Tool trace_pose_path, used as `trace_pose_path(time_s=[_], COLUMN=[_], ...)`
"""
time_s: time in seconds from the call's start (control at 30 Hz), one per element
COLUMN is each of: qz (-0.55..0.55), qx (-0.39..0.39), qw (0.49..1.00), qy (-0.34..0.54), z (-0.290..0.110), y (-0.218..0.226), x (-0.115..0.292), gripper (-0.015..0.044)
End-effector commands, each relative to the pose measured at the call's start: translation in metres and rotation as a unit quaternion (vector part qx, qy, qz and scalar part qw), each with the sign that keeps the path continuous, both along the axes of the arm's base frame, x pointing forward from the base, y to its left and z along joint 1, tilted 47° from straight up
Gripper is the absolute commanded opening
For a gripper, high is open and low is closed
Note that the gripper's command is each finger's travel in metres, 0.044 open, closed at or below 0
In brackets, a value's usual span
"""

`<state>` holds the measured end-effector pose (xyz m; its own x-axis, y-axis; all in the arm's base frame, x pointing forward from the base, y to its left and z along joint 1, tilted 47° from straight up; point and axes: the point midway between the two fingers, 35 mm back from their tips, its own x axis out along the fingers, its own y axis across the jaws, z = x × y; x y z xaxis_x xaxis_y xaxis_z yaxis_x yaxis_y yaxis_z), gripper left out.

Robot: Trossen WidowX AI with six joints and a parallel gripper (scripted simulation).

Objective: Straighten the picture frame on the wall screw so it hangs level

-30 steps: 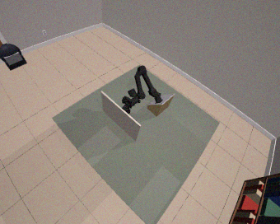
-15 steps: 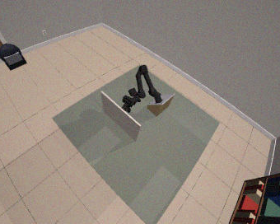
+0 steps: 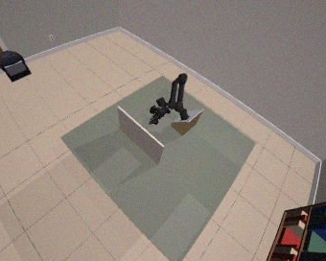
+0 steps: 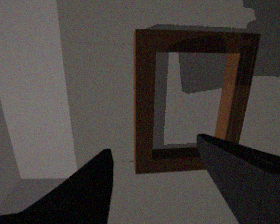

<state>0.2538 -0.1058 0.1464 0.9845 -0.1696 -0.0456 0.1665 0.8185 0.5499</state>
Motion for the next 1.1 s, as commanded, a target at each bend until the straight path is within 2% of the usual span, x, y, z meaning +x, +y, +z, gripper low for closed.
trace_pose_path(time_s=[0.0,0.23,0.5,1.07], qz=[0.0,-0.001,-0.003,-0.003], qx=[0.001,0.0,0.001,0.002], qw=[1.0,1.0,1.0,1.0], qy=[-0.003,-0.005,-0.009,-0.009], z=[0.008,0.038,0.071,0.074], y=[0.006,0.05,0.095,0.098], x=[0.007,0.019,-0.003,-0.006], gripper=[0.026,0.026,0.026,0.026])
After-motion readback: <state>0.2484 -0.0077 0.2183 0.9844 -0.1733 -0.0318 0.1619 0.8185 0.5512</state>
